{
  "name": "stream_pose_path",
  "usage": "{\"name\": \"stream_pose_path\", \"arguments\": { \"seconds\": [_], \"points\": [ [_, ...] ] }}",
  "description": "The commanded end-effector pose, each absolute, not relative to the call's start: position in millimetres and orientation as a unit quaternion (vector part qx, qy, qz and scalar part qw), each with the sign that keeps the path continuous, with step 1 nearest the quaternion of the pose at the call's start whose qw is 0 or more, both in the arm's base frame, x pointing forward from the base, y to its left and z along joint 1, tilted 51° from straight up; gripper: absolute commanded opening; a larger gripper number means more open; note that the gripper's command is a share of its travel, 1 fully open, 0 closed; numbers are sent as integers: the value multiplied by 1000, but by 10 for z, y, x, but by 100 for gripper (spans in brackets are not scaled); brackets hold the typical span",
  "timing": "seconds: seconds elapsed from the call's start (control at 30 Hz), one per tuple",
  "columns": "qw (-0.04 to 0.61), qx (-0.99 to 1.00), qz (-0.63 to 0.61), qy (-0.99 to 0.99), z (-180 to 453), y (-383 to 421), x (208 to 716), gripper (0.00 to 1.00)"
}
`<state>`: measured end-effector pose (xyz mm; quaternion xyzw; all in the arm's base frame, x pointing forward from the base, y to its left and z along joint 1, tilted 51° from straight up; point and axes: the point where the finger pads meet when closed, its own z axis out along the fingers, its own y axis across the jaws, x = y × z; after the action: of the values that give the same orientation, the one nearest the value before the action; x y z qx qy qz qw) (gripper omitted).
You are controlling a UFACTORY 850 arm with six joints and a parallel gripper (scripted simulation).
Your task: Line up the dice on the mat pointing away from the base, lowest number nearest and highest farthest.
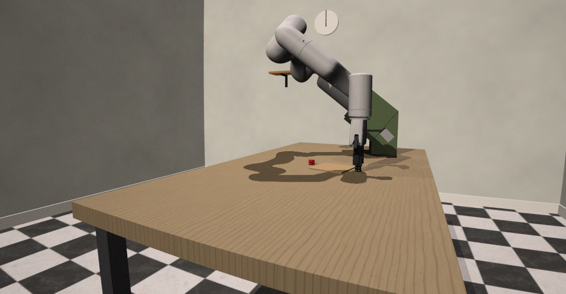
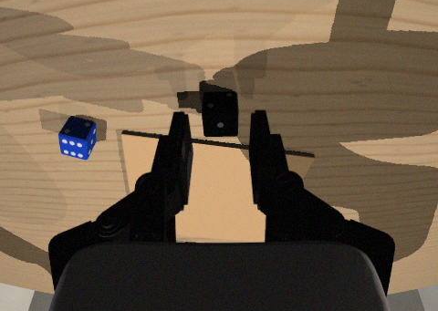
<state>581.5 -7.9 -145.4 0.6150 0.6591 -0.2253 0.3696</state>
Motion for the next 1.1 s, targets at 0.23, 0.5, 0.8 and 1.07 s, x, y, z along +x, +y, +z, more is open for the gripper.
{"name": "stream_pose_path", "arguments": {
  "seconds": [0.23, 0.5, 0.8, 1.07],
  "points": [
    [370, 615, -225, 659, -1450, -72, 5821, 36],
    [370, 615, -225, 659, -1459, -82, 5824, 36],
    [370, 615, -225, 659, -1525, -161, 5846, 36],
    [370, 615, -225, 659, -1576, -222, 5863, 36]
  ]
}}
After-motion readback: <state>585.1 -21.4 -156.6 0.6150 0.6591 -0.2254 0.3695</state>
